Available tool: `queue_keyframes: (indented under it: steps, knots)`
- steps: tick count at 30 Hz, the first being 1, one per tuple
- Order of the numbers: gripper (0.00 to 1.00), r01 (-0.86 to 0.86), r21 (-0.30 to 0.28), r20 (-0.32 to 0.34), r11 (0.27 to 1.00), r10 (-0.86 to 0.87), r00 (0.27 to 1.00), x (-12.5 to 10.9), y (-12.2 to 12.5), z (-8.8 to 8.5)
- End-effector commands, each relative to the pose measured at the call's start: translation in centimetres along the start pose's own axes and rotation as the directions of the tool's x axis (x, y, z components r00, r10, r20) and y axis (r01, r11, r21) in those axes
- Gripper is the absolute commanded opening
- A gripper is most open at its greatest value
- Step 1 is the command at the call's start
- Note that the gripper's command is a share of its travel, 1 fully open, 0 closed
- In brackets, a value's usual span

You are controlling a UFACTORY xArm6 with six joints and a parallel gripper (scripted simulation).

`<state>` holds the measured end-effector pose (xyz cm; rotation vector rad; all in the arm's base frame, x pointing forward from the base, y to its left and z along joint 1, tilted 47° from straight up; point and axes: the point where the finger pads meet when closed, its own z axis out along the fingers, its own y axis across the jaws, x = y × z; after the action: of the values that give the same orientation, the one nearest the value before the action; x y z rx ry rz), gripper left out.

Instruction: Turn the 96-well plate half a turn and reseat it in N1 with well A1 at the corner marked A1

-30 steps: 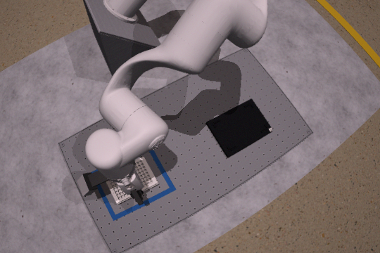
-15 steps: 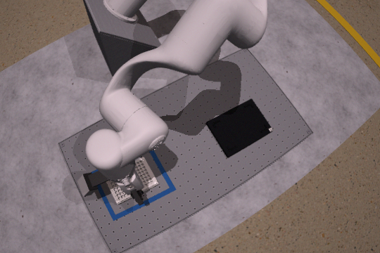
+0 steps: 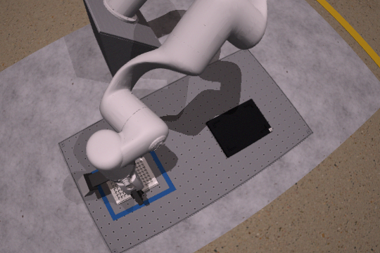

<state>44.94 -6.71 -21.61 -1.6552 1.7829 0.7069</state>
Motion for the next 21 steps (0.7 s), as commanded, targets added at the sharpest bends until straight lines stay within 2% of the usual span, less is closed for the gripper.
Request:
queue_keyframes:
  steps: [1, 21]
  knots:
    - [0.00, 0.001, 0.003, -0.002, 1.000, -0.001, 1.000, 0.04, -0.15, -0.10]
    - [0.00, 0.001, 0.003, -0.002, 1.000, -0.001, 1.000, 0.04, -0.15, 0.20]
